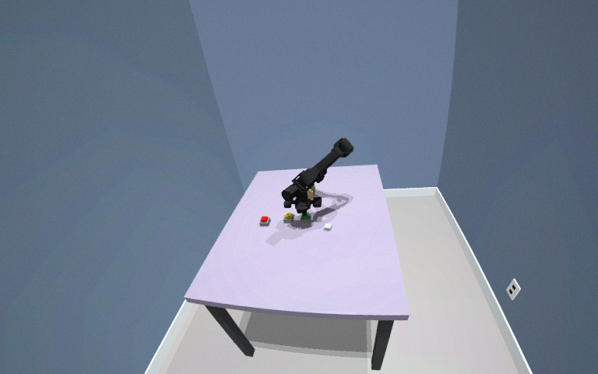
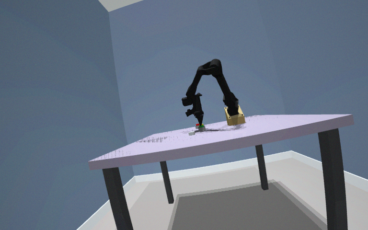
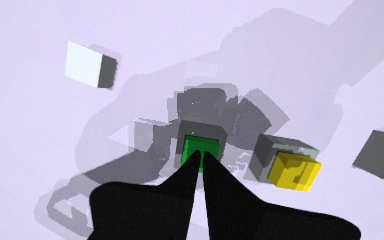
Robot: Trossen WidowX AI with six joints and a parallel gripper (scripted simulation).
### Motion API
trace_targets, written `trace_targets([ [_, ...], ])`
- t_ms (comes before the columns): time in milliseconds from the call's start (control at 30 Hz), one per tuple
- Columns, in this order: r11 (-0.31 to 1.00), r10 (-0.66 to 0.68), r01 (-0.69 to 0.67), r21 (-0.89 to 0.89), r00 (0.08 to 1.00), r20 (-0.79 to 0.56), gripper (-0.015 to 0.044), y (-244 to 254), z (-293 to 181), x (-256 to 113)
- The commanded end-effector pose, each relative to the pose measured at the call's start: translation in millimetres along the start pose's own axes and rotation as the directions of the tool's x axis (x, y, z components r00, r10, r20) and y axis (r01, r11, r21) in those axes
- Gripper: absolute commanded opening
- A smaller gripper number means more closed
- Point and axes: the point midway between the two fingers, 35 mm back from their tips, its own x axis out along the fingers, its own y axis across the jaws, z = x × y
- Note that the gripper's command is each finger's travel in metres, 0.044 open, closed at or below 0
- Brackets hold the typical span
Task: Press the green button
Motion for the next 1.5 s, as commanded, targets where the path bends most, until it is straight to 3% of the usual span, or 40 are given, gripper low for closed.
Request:
trace_targets([
  [0, 1.000, 0.010, -0.010, 0.010, 1.000, -0.008, 0.0020, 1, -4, 6],
  [633, 1.000, 0.010, -0.010, 0.010, 1.000, -0.008, 0.0020, 1, -4, 6],
  [767, 1.000, 0.007, -0.007, 0.010, 1.000, -0.008, 0.0020, 0, -3, -25],
  [900, 1.000, 0.008, -0.008, 0.010, 1.000, -0.008, 0.0020, 1, -3, -28],
  [1033, 1.000, 0.004, -0.004, 0.022, 1.000, -0.009, 0.0125, 23, 6, -36],
  [1367, 1.000, 0.012, -0.012, 0.013, 1.000, -0.009, 0.0387, 179, 8, -89],
  [1467, 1.000, 0.013, -0.013, 0.011, 1.000, -0.009, 0.0400, 185, 6, -92],
])
